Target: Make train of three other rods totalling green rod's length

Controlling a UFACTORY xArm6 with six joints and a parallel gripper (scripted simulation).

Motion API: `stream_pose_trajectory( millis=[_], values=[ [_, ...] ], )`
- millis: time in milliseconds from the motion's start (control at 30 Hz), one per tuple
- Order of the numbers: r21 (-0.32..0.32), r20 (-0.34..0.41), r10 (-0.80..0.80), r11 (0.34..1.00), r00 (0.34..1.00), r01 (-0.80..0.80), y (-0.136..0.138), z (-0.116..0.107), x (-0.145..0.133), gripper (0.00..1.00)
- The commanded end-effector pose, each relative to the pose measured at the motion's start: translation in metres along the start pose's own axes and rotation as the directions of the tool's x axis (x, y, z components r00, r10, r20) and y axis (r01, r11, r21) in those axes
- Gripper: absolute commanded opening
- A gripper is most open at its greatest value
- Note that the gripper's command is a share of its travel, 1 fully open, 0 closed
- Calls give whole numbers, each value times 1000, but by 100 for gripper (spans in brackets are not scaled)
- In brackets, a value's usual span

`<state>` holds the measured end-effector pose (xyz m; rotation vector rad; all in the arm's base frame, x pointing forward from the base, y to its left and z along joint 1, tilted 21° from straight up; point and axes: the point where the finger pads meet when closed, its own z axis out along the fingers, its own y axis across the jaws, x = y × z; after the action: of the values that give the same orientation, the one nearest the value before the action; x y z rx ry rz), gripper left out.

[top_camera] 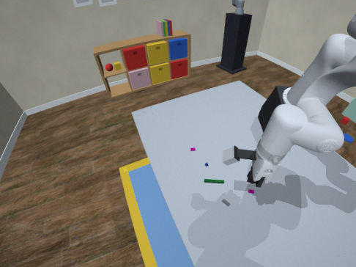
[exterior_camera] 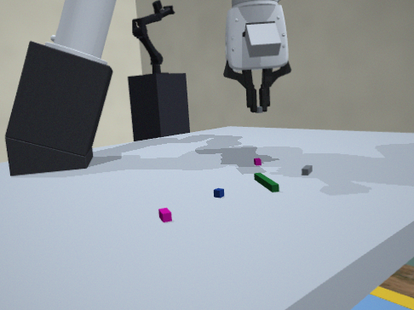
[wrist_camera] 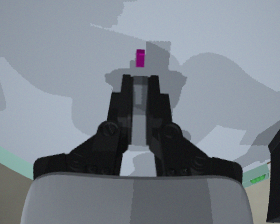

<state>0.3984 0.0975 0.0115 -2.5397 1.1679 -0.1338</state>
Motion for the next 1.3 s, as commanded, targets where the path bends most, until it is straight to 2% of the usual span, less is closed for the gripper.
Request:
stream_pose_trajectory(
  millis=[0,433,500,733,1267],
  values=[
    [4,-2,-1,1000,1000,1,-1,4,1,4],
    [4,-2,-1,1000,1000,1,-1,57,1,4],
    [4,-2,-1,1000,1000,1,-1,57,1,4],
    [4,-2,-1,1000,1000,1,0,80,1,4],
    [4,-2,-1,1000,1000,1,0,85,1,4]
  ],
)
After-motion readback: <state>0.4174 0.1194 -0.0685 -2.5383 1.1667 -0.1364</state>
